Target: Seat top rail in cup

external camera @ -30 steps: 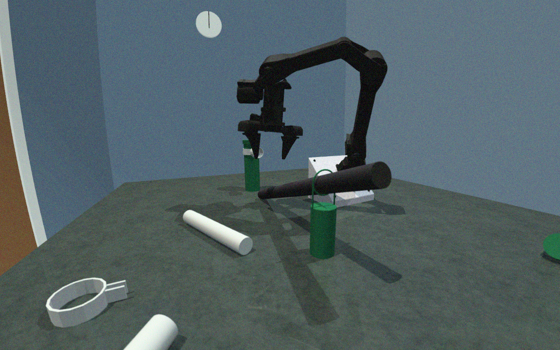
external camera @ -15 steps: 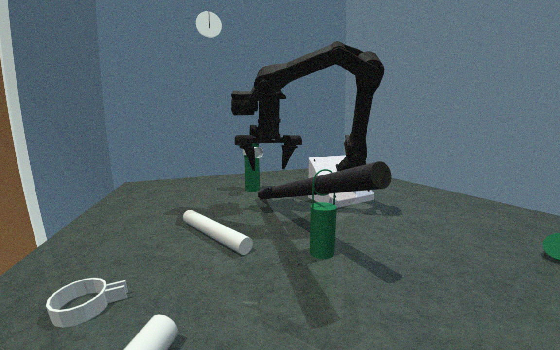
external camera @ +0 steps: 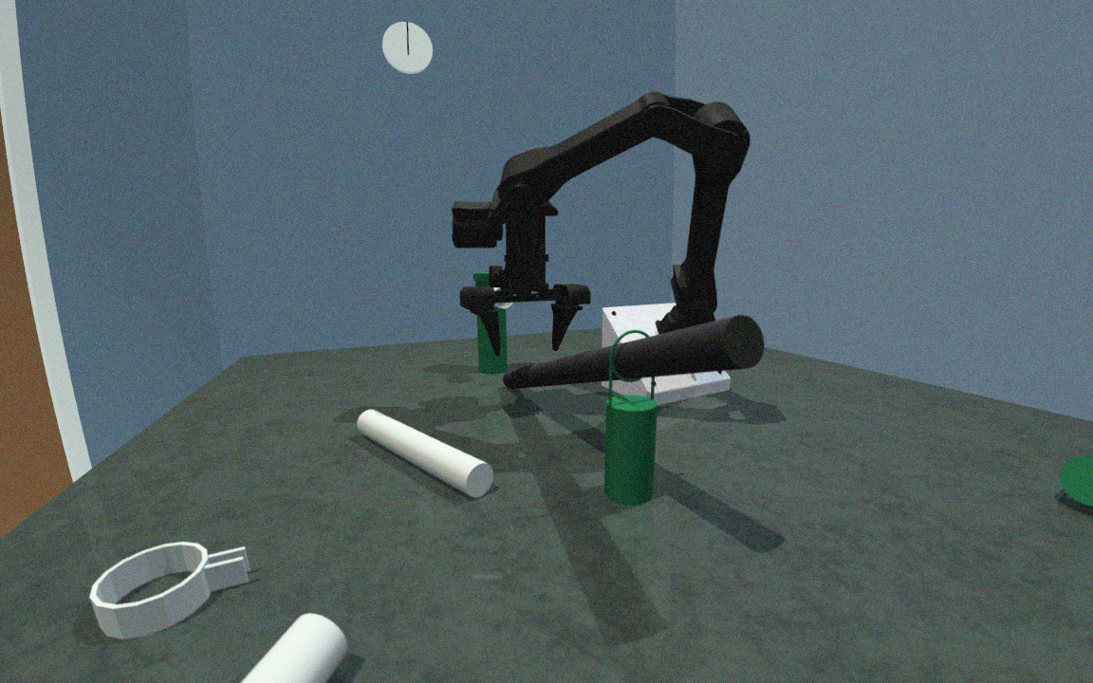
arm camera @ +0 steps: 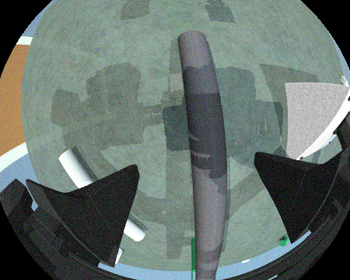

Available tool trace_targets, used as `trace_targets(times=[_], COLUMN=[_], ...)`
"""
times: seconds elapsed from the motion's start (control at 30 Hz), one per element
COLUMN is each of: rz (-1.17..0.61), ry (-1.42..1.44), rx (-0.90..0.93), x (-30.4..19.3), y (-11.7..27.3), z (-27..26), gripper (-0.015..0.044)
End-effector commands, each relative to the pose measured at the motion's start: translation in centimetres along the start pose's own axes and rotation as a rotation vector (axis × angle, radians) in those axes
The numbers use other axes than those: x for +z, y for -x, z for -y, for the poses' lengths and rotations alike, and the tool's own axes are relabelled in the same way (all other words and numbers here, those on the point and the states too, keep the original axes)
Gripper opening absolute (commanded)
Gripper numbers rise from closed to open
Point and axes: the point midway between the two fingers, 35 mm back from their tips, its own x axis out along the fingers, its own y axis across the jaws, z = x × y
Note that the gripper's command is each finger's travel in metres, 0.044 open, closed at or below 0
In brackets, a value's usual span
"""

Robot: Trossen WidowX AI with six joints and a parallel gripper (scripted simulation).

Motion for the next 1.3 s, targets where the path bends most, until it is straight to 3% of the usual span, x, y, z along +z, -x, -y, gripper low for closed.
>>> trace_targets(times=[0.0,1.27], rz=[-0.008,-0.011], ry=[-0.008,-0.007], rx=[-0.005,-0.005], x=[-0.1,-0.2], y=[-0.7,-6.2], z=[0.2,0.3], gripper=[0.0440,0.0440])
